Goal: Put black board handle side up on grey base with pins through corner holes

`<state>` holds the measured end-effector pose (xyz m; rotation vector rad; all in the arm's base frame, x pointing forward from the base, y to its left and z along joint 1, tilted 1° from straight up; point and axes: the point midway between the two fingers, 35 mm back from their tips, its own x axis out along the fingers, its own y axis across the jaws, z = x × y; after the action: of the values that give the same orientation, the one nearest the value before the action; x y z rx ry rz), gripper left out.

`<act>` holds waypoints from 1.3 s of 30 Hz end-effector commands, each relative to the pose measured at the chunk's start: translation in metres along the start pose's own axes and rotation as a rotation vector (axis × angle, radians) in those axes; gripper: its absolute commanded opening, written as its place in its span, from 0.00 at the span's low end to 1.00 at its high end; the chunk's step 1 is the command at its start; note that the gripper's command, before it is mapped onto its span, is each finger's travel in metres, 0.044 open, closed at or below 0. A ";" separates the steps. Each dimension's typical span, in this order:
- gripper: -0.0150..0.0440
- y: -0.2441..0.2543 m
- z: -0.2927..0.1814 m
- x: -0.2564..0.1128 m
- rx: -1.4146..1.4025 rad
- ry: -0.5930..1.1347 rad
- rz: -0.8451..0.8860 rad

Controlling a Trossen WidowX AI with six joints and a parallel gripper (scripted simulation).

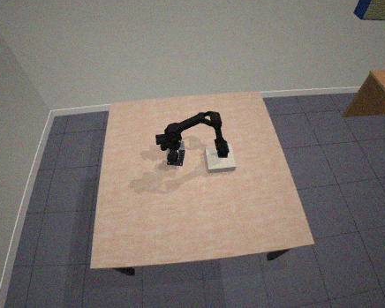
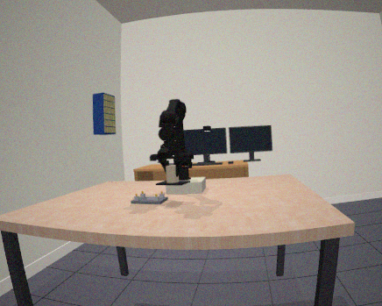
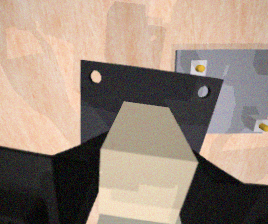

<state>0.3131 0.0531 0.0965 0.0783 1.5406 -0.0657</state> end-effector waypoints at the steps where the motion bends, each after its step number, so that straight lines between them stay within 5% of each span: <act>1: 0.25 -0.009 0.006 -0.002 -0.017 -0.004 0.004; 39: 0.25 -0.103 0.026 -0.003 -0.144 -0.006 -0.008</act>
<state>0.3281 -0.0435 0.0972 -0.0318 1.5391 0.0272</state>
